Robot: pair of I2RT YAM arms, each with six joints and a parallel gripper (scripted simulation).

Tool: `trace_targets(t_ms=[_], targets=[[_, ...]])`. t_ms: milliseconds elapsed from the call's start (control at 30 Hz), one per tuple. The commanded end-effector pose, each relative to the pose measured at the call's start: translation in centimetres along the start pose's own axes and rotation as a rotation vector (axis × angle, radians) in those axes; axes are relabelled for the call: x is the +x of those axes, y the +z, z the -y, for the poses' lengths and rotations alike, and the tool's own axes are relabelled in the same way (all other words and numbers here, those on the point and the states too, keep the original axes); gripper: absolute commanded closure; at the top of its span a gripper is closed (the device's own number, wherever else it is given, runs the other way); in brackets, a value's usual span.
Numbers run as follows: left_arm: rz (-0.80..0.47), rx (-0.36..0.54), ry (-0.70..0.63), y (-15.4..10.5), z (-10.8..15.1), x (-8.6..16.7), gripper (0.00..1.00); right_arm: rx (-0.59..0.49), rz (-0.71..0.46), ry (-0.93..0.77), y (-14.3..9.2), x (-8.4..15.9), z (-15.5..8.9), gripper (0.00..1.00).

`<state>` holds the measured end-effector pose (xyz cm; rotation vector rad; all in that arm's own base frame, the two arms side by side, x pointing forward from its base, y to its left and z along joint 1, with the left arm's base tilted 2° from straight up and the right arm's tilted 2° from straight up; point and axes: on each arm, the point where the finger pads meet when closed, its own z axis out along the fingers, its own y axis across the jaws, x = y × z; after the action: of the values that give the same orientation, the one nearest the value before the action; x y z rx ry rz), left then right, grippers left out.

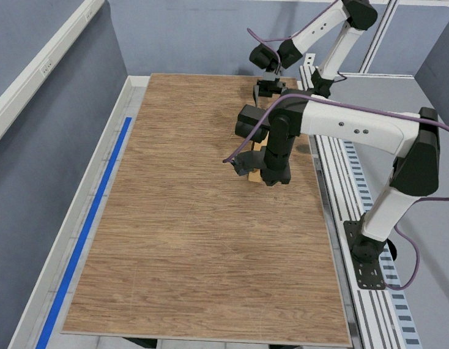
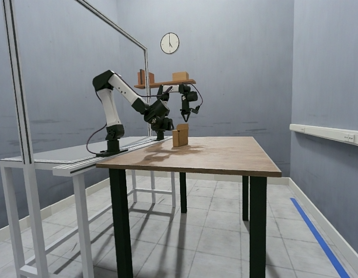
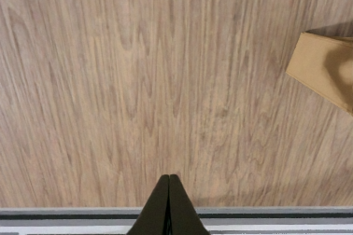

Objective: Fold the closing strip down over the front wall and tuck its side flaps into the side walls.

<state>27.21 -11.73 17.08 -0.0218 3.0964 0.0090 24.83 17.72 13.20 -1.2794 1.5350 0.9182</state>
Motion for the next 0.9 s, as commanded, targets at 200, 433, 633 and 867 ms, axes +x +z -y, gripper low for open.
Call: trace_targets(t_ms=[200,433,633,867], targets=[[-0.037,-0.007,0.019,0.5,0.2,0.7,0.99,0.008,-0.004,0.003,1.4,1.9,0.1,0.2],[-0.037,-0.007,0.019,0.5,0.2,0.7,0.99,0.008,-0.004,0.003,2.0,2.6,0.1,0.2],[-0.037,-0.007,0.019,0.5,0.2,0.7,0.99,0.009,-0.004,0.003,2.8,3.5,0.1,0.2],[-0.037,-0.007,0.019,0.5,0.2,0.7,0.99,0.009,-0.004,0.003,3.5,3.6,0.1,0.2]])
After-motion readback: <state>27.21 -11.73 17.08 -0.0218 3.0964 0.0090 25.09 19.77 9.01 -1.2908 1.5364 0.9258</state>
